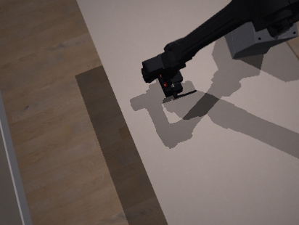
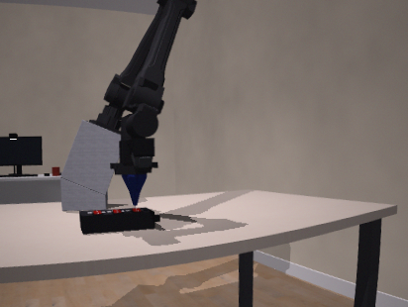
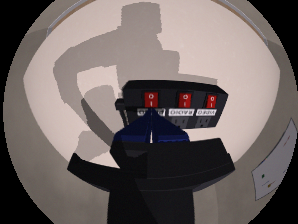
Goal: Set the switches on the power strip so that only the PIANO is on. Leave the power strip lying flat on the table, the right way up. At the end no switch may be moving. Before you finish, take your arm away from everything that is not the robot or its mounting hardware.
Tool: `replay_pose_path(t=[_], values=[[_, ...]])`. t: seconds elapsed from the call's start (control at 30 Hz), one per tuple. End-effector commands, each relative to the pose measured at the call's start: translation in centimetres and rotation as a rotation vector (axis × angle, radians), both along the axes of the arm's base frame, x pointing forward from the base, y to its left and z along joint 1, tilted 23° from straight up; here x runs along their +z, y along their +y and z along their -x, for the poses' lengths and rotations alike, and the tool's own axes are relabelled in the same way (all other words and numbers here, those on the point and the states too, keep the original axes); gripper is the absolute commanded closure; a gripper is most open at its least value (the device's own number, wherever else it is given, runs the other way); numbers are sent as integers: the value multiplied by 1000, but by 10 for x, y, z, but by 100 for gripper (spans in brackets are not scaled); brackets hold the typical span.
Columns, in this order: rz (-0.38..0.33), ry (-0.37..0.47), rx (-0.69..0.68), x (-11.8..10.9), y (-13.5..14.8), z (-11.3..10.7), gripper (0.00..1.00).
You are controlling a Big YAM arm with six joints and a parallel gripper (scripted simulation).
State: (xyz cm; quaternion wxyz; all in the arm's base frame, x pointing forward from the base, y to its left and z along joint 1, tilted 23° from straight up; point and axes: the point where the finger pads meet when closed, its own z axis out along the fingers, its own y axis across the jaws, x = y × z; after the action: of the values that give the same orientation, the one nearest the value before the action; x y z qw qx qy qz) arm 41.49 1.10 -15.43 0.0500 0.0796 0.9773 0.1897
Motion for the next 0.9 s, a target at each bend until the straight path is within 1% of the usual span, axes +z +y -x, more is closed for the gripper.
replay_pose_path(t=[0.0, 0.23, 0.5, 0.87], values=[[5, -31, -3, 8, 2, -13, 100], [3, -18, 0, -2, 4, -10, 100], [4, -25, 0, -4, 5, -15, 100], [5, -25, 0, -10, 7, -15, 100]])
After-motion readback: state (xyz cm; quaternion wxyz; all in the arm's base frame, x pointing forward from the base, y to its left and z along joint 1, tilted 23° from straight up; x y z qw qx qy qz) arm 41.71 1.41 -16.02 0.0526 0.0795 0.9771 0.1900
